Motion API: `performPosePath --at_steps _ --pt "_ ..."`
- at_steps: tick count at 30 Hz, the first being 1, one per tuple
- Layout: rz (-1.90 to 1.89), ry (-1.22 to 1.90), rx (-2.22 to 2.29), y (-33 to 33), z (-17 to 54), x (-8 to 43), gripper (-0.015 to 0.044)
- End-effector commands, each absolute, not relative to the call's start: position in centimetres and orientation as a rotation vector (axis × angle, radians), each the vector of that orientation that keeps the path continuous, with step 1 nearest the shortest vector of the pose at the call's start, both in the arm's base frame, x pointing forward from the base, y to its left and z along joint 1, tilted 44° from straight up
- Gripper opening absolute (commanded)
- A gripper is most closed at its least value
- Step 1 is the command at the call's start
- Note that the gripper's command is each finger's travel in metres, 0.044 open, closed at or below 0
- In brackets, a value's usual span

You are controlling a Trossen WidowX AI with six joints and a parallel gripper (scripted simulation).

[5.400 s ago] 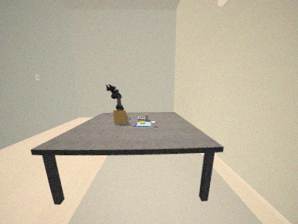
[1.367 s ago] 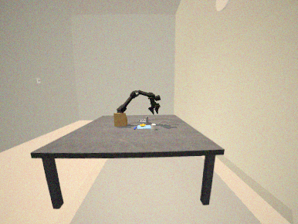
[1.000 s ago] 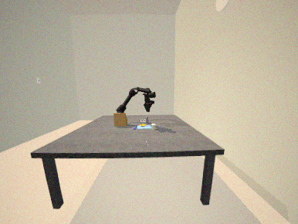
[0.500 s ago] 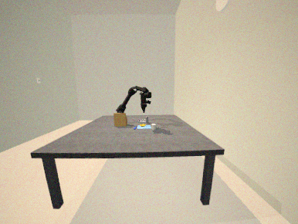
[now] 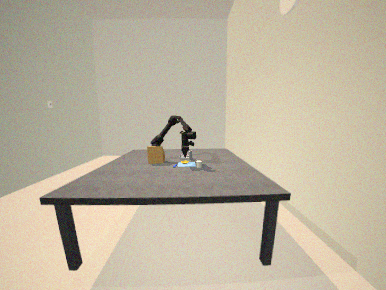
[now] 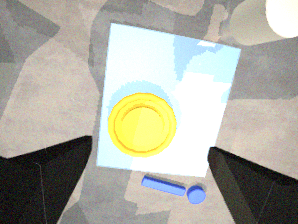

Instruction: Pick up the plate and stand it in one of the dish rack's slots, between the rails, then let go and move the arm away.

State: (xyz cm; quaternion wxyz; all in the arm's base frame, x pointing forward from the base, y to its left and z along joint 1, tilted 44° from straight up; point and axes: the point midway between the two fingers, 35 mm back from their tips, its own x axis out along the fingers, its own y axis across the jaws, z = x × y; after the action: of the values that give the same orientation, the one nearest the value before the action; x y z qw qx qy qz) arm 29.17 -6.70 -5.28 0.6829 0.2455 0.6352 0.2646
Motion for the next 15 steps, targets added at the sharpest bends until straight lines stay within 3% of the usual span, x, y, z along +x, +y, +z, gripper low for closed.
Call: performPosePath --at_steps 1,15 --pt "0.597 1.431 0.567 -6.0 -5.9 29.0 0.0400" --pt "0.597 1.431 0.567 -4.4 -7.6 29.1 0.0400"
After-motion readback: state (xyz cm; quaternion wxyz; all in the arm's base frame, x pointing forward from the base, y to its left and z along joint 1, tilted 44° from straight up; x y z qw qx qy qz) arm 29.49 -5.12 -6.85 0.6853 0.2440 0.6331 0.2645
